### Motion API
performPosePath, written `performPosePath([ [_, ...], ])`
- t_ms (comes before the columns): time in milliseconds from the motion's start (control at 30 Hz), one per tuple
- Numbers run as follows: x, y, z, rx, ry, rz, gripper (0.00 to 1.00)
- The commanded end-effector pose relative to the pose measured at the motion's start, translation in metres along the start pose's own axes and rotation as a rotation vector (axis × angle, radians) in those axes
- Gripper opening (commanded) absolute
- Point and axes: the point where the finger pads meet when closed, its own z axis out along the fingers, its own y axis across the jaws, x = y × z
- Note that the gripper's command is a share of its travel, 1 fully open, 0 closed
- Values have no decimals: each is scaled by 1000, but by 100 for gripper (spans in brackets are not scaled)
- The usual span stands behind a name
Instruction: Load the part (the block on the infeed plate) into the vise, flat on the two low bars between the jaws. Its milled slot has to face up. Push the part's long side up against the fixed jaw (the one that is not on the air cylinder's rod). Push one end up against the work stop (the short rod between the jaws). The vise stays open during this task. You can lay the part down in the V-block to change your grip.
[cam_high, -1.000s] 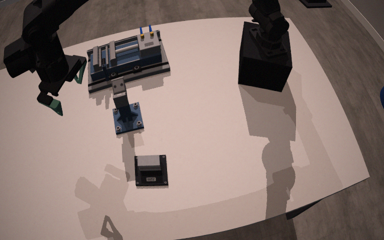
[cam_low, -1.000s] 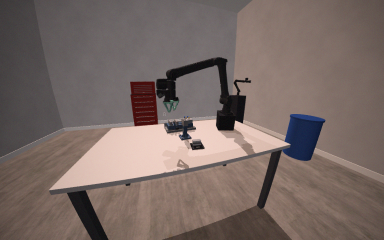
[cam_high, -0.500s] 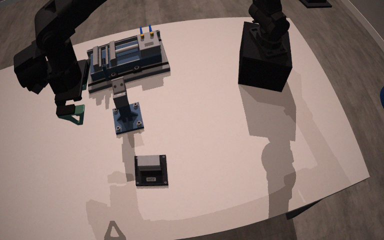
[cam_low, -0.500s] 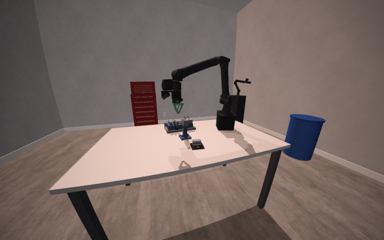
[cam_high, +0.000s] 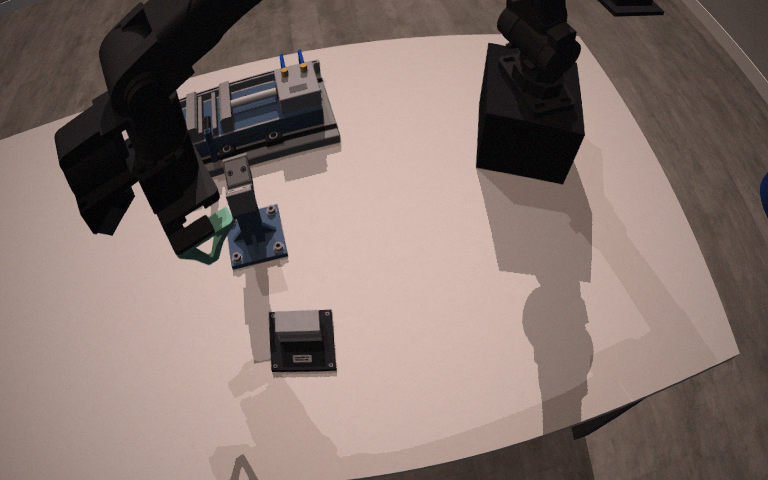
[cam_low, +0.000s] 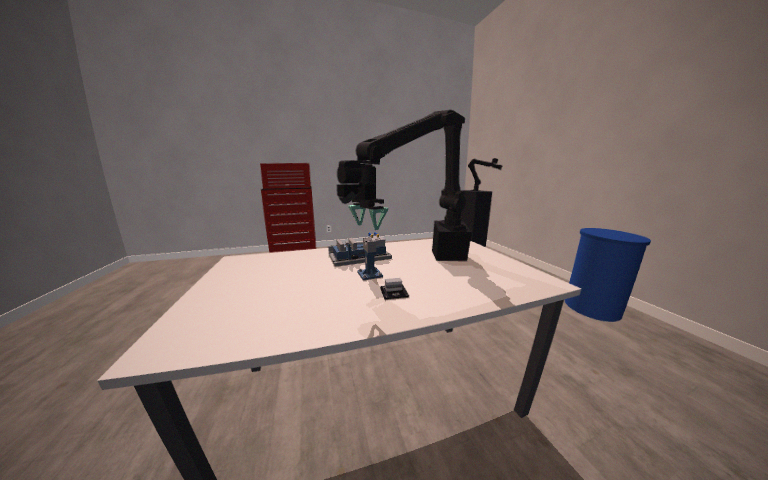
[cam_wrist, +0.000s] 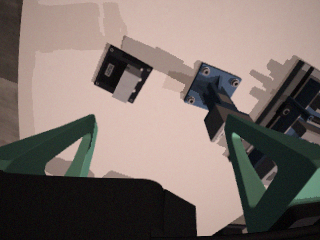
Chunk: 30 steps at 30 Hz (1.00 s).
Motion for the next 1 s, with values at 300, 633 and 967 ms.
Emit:
performPosePath([
  [300,22,37,-7,6,-37,-501,100],
  [633,43,57,-1,9,-32,-806,100],
  [967,61,72,4,10,-29,-1052,100],
])
